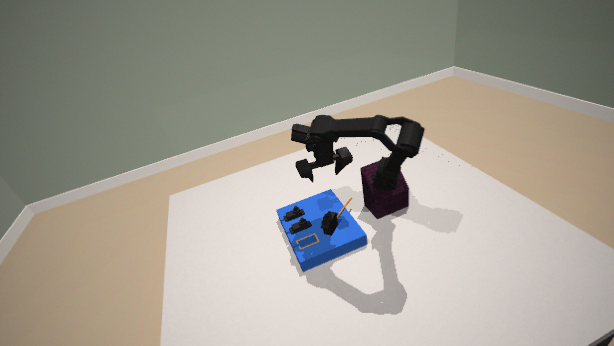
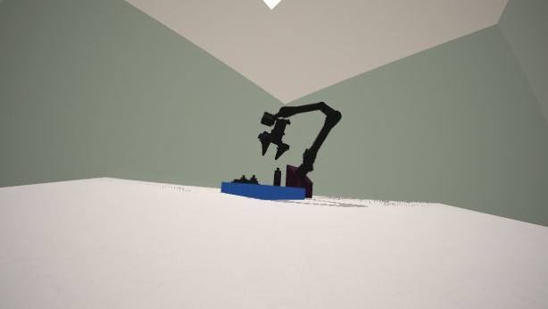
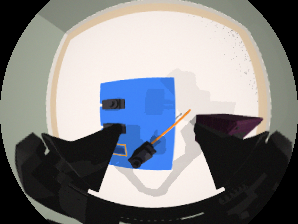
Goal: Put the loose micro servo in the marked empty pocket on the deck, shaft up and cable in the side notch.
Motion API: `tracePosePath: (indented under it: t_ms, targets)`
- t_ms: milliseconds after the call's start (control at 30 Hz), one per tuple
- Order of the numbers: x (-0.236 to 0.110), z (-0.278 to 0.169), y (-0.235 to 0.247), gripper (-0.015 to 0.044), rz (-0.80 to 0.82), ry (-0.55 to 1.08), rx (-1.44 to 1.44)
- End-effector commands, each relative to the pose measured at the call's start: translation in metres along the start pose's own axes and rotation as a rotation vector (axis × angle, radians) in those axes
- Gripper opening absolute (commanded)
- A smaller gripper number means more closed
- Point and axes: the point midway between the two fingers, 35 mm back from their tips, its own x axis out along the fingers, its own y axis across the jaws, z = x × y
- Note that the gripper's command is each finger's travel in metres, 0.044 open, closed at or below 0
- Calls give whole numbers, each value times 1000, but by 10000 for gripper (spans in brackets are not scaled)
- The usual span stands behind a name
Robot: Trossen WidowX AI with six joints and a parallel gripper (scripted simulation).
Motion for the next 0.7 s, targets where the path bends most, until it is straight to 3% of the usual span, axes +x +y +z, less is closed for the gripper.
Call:
tracePosePath:
  t_ms: [0,667]
  targets:
    - [4,-13,7,440,-1,48,116]
    - [23,-85,27,440,-138,255,732]
